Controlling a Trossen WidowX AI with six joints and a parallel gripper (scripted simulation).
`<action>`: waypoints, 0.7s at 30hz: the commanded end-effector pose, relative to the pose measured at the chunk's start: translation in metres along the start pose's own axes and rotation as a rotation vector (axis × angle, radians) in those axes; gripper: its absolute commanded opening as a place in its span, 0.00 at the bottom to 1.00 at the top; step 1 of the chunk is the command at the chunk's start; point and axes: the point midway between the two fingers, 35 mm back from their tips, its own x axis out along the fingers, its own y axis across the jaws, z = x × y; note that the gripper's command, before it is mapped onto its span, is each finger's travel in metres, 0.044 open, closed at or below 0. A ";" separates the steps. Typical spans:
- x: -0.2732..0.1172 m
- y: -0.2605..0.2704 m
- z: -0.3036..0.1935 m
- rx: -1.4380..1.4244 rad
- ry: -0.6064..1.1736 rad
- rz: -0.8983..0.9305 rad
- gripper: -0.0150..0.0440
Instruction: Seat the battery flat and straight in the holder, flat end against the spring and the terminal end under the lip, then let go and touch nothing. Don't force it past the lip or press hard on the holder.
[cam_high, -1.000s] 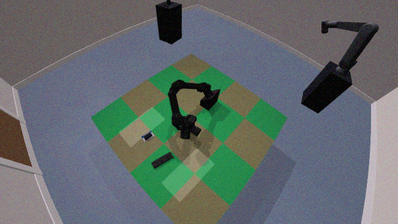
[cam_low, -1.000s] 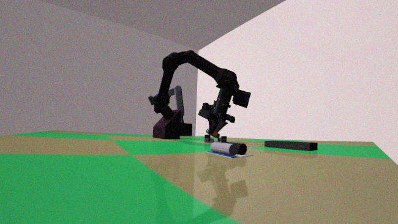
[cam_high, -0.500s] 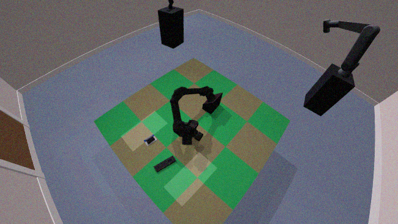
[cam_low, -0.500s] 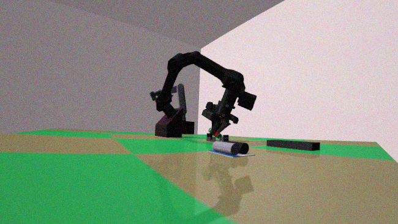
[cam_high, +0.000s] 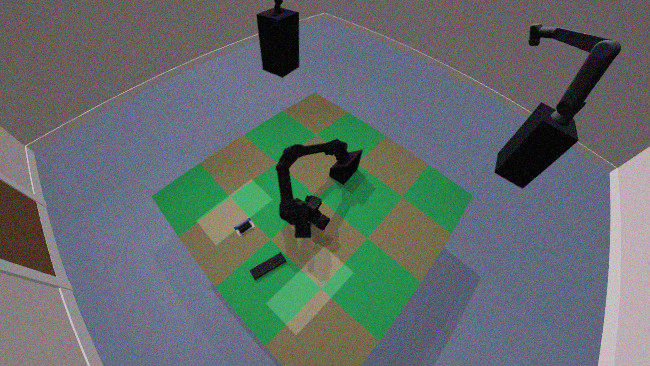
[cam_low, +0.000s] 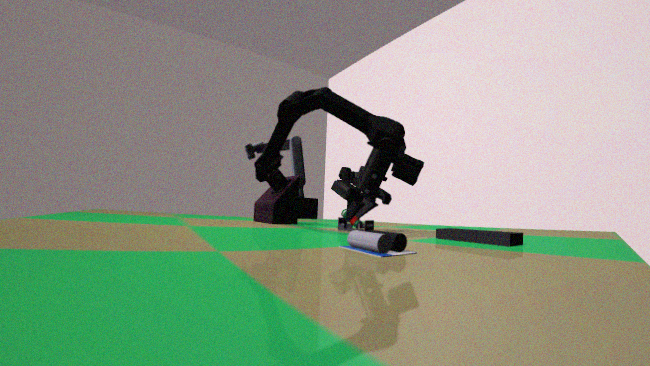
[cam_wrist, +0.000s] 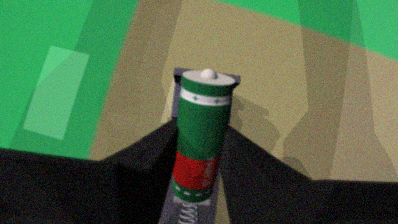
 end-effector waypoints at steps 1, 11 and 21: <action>-0.001 0.000 -0.002 0.006 -0.003 -0.003 0.38; -0.003 0.000 -0.008 0.006 -0.001 -0.003 0.38; -0.005 0.000 -0.012 0.007 -0.002 -0.003 0.38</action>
